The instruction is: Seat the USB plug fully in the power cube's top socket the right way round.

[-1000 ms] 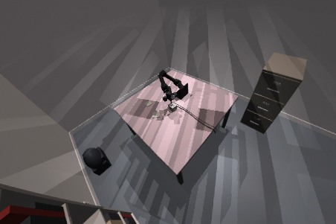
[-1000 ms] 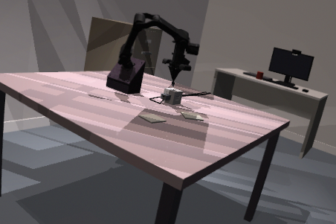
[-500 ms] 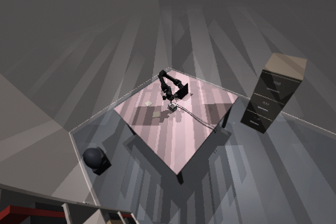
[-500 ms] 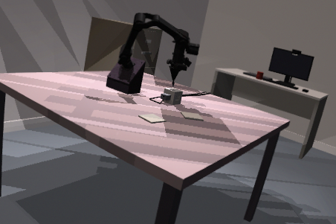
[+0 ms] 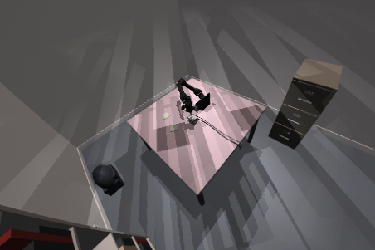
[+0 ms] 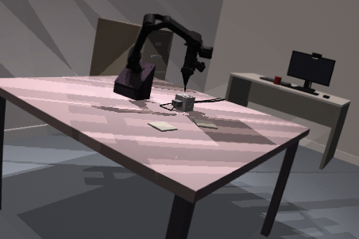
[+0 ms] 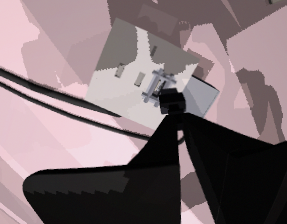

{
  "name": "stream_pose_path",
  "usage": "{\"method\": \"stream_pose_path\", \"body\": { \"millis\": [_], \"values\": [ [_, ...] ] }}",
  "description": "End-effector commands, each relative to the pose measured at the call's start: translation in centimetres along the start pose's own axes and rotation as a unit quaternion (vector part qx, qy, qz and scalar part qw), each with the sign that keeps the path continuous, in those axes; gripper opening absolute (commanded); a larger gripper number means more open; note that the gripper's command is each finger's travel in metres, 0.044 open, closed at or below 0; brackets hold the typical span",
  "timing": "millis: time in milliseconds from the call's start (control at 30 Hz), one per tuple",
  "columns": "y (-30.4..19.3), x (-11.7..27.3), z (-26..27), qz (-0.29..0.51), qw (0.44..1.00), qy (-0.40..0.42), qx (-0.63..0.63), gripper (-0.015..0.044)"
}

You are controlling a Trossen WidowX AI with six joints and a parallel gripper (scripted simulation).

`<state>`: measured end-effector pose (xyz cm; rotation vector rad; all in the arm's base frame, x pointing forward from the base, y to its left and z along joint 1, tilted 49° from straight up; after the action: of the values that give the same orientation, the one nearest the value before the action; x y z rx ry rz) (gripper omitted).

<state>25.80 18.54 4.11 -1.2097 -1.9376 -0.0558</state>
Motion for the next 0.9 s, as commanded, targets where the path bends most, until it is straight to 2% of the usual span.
{"method": "stream_pose_path", "body": {
  "millis": [0, 433, 867],
  "values": [
    [0.0, -0.02, 0.01, 0.0, 0.999, 0.0, -0.054, 0.0],
    [0.0, -0.02, 0.01, 0.0, 0.975, 0.0, -0.222, 0.0],
    [0.0, -0.03, 0.01, 0.0, 0.923, 0.0, -0.384, 0.0]
  ]
}}
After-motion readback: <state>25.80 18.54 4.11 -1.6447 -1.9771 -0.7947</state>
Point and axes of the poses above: the point midway between the two fingers, 35 mm back from their tips, its own x axis back along the fingers, its own z axis across the jaws, y = z × x, the point moved 9 cm from there along x, back along the fingers, and after that the axes turned 3 degrees about x, right-handed, at the moved point
